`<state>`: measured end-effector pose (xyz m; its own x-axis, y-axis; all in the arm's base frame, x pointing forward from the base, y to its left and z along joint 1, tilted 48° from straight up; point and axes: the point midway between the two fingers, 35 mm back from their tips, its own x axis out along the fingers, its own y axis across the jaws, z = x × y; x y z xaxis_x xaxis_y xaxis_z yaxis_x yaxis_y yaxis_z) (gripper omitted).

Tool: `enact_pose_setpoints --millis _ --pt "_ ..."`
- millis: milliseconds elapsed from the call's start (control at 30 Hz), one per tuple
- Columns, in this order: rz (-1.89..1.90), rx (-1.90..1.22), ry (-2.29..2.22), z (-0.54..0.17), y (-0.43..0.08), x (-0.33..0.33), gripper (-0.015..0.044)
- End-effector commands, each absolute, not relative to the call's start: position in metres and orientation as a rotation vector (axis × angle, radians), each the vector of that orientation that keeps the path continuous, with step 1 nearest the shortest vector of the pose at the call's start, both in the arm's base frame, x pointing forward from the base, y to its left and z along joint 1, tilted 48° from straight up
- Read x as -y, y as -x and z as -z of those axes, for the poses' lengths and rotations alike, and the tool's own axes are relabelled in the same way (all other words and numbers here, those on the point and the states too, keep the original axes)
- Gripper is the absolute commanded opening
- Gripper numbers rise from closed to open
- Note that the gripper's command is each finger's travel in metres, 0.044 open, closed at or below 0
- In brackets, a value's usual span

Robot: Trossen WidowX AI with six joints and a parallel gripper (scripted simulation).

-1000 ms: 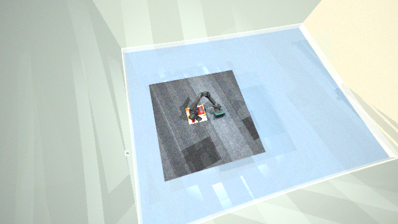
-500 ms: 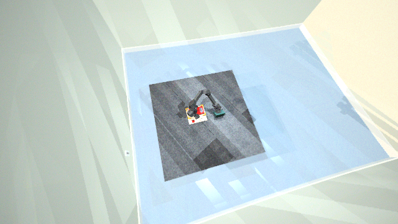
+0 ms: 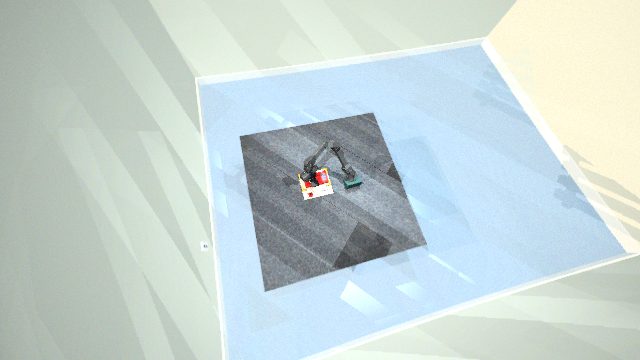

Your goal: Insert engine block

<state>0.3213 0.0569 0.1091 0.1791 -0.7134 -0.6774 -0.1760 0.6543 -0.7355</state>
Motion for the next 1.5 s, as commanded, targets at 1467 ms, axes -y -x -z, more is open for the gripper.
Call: enact_pose_setpoints --millis 1467 --pt "0.482 -1.347 0.787 -0.1185 -0.3215 -0.0454 0.0160"
